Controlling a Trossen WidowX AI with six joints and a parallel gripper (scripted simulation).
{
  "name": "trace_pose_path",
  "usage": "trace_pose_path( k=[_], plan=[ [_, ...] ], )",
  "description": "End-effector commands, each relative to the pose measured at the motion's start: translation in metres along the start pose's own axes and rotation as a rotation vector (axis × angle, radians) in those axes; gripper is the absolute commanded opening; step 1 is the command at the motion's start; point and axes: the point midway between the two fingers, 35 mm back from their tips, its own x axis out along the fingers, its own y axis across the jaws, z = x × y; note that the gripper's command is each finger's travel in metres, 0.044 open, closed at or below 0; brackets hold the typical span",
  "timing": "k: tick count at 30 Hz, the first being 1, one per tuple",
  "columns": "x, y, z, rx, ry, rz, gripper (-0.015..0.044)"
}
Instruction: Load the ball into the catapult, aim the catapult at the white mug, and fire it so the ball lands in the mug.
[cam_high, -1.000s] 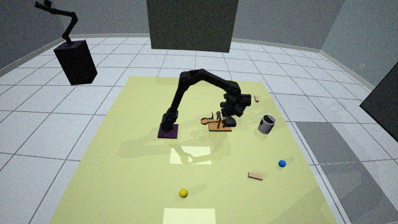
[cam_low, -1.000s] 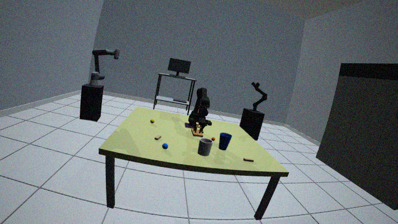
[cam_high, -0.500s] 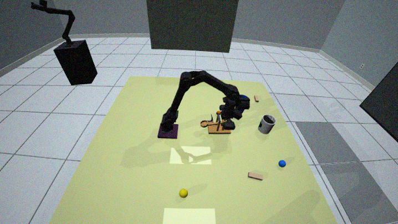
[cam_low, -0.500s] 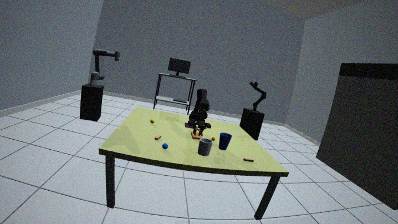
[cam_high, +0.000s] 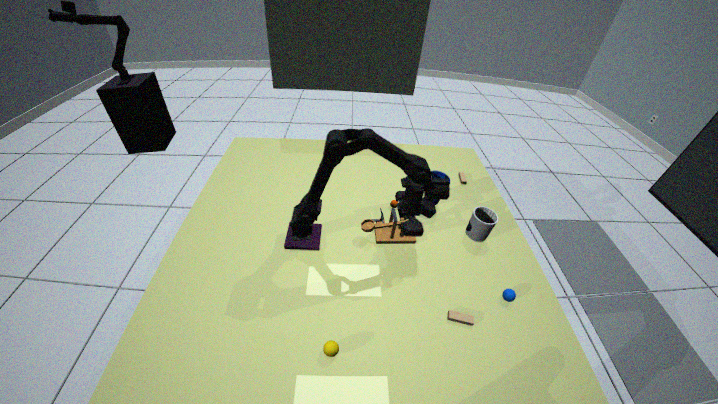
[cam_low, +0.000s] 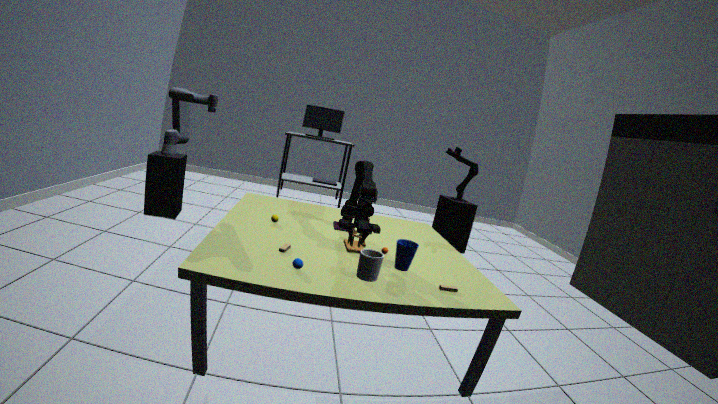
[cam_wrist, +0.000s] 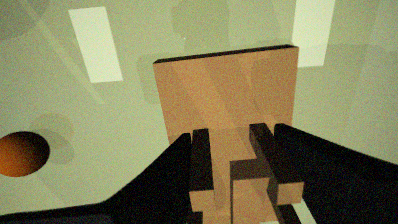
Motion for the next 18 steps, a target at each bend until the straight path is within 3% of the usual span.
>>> trace_pose_path(
  k=[1,11,14,18],
  plan=[
    [-0.001,0.0,0.001,0.0,-0.003,0.0,0.0105],
    [-0.004,0.0,0.001,0.0,-0.003,0.0,0.0368],
    [-0.036,0.0,0.005,0.0,-0.003,0.0,0.044],
    [-0.091,0.0,0.002,0.0,-0.002,0.0,0.044]
  ],
)
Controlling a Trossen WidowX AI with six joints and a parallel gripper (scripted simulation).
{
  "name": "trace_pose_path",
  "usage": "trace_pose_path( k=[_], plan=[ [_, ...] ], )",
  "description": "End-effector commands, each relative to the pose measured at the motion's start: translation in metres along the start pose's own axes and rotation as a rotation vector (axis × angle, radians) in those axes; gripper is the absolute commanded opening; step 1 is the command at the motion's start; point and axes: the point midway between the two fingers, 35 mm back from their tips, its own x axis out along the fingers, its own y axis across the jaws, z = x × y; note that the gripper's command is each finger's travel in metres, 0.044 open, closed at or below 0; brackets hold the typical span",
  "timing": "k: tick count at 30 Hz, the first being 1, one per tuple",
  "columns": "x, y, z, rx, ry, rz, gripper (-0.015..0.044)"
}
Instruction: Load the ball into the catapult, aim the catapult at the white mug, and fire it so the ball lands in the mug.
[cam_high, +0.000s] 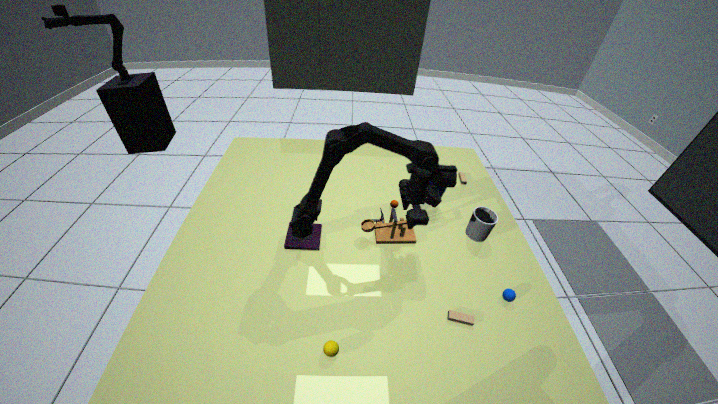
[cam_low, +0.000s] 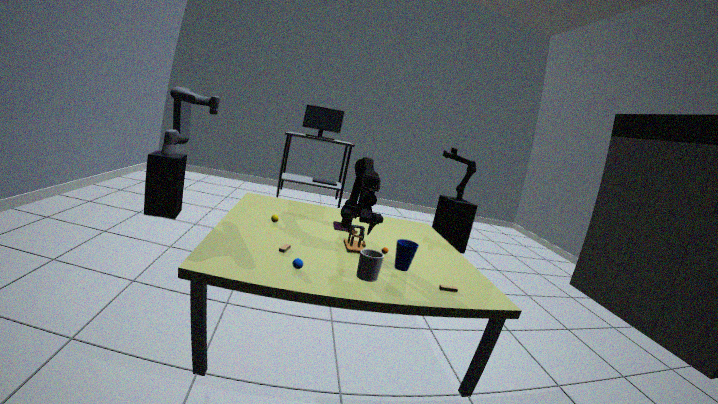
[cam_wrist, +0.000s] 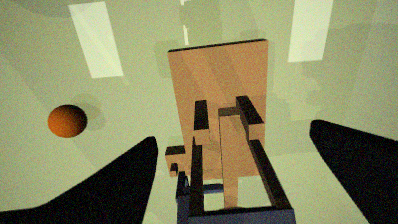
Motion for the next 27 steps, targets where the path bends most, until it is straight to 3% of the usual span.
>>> trace_pose_path(
  k=[1,11,16,27],
  plan=[
    [-0.046,0.0,-0.003,-0.004,-0.024,-0.001,0.044],
    [-0.042,0.0,-0.005,-0.001,-0.027,-0.005,0.044],
    [0.002,0.0,-0.004,-0.001,-0.027,-0.005,0.044],
    [0.014,0.0,-0.003,-0.001,-0.027,-0.005,0.044]
  ],
)
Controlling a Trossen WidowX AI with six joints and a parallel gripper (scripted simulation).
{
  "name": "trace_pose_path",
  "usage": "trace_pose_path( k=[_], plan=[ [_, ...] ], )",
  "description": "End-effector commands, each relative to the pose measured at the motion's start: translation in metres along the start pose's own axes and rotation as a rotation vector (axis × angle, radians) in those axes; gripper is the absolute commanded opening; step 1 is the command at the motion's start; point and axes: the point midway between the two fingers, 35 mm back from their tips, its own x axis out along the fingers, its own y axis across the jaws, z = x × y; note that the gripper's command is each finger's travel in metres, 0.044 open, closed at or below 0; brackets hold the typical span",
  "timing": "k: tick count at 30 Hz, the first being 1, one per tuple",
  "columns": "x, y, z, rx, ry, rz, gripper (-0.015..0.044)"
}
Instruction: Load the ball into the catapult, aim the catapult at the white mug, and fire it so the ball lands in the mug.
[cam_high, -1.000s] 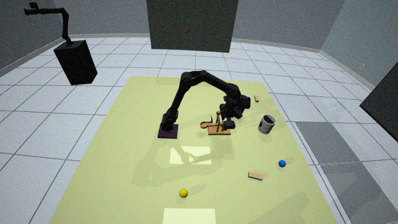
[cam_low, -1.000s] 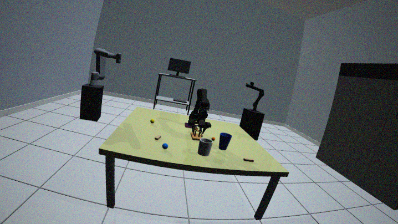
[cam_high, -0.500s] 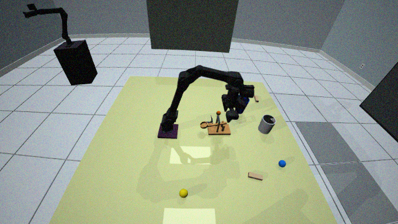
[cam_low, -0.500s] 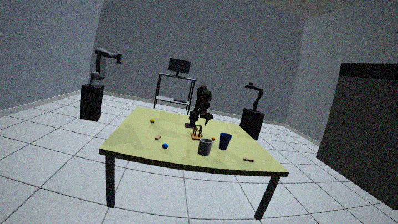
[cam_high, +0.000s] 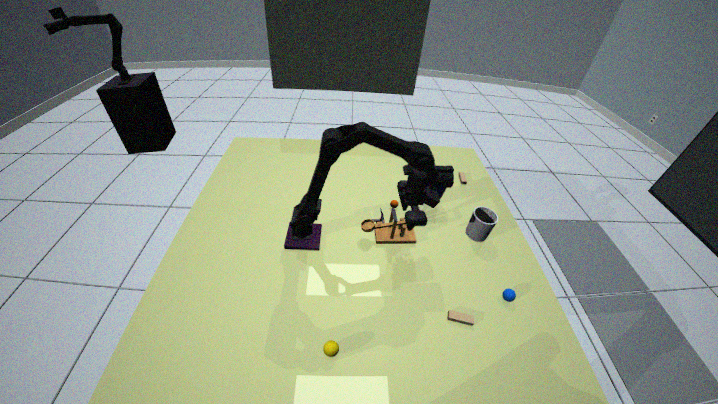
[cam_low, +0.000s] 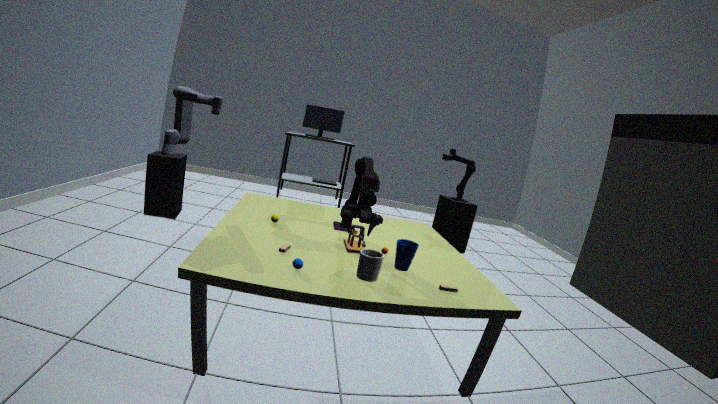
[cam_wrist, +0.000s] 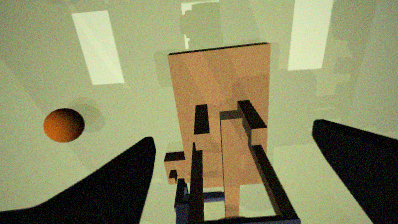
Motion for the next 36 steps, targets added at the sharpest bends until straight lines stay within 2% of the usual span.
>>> trace_pose_path(
  k=[1,28,36],
  plan=[
    [0.007,0.0,-0.001,0.004,0.005,-0.004,0.044],
    [0.049,-0.001,-0.002,0.005,0.005,-0.004,0.044],
    [0.045,0.0,-0.001,0.0,0.004,0.001,0.023]
  ],
)
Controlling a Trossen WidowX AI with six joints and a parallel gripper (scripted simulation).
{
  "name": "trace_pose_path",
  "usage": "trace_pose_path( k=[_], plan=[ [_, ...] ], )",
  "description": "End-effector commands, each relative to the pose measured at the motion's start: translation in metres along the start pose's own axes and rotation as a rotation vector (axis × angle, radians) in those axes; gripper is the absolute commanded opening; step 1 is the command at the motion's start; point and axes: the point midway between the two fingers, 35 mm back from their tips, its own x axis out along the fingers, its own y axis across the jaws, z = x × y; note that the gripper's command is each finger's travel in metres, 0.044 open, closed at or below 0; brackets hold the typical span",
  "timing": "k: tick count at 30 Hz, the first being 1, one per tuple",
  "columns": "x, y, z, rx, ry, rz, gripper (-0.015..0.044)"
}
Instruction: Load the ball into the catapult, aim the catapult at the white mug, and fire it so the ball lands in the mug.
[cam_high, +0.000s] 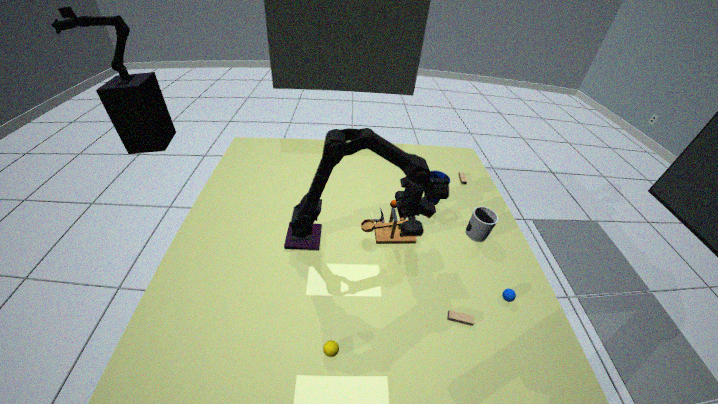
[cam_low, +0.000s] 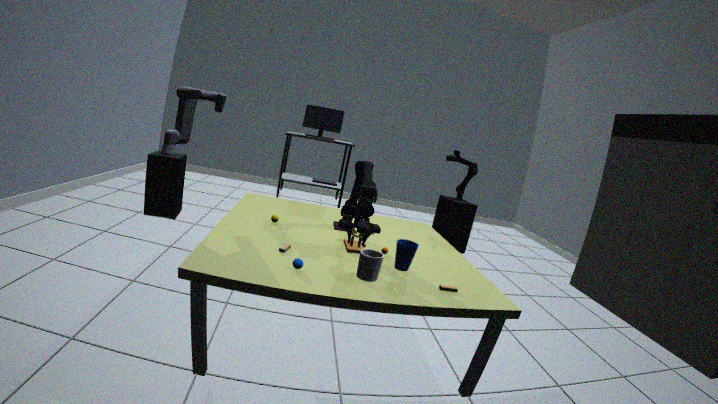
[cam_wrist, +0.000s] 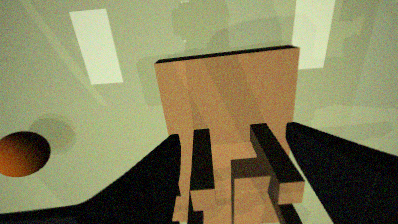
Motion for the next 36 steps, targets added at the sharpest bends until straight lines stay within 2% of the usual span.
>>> trace_pose_path(
  k=[1,3,9,10,13,14,21,36],
  plan=[
    [-0.001,0.0,0.0,0.0,0.0,0.0,0.0204],
    [-0.001,0.0,0.0,0.0,0.0,0.0,0.0151],
    [-0.001,0.0,0.0,0.0,0.0,0.0,0.0111],
    [-0.003,0.0,0.0,0.0,-0.001,0.0,0.0085],
    [-0.039,0.0,0.001,0.0,0.0,-0.001,0.0006],
    [-0.047,0.0,0.0,0.0,0.0,-0.001,0.0],
    [-0.047,0.0,0.001,0.003,0.0,-0.003,0.0],
    [-0.022,-0.001,0.002,0.004,0.001,-0.003,0.0]
  ],
)
